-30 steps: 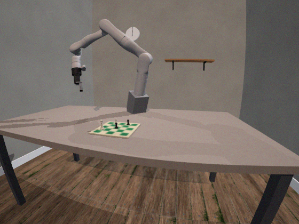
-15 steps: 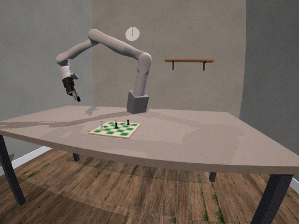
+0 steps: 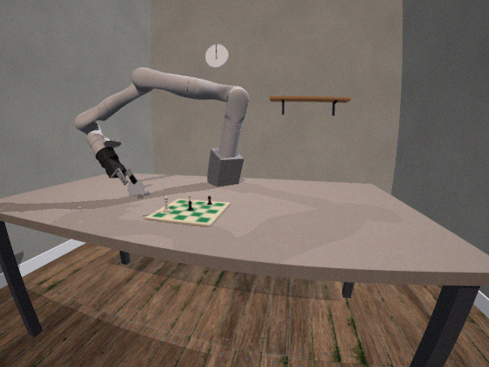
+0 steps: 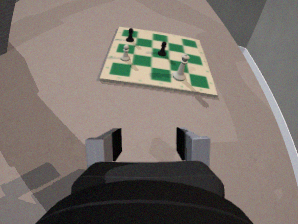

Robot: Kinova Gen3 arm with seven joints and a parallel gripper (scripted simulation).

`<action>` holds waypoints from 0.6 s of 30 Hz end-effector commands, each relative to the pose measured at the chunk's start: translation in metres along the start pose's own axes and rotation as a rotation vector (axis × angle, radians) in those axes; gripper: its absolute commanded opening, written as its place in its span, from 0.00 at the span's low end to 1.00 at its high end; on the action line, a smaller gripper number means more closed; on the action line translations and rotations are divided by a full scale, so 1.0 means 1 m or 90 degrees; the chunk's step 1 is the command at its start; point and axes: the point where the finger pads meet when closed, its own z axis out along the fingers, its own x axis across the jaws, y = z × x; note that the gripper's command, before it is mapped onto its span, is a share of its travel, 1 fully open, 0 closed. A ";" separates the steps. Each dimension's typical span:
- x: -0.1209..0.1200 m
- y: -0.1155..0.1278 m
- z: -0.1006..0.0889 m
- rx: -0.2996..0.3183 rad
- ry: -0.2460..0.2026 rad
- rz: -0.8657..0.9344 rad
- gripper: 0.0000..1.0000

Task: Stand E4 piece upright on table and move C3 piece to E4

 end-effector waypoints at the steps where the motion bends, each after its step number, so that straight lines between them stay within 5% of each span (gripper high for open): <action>1: 0.009 0.001 0.035 0.040 -0.020 0.019 1.00; 8: 0.020 -0.006 0.064 0.082 -0.039 0.070 1.00; 18: 0.021 -0.007 0.066 0.085 -0.041 0.074 1.00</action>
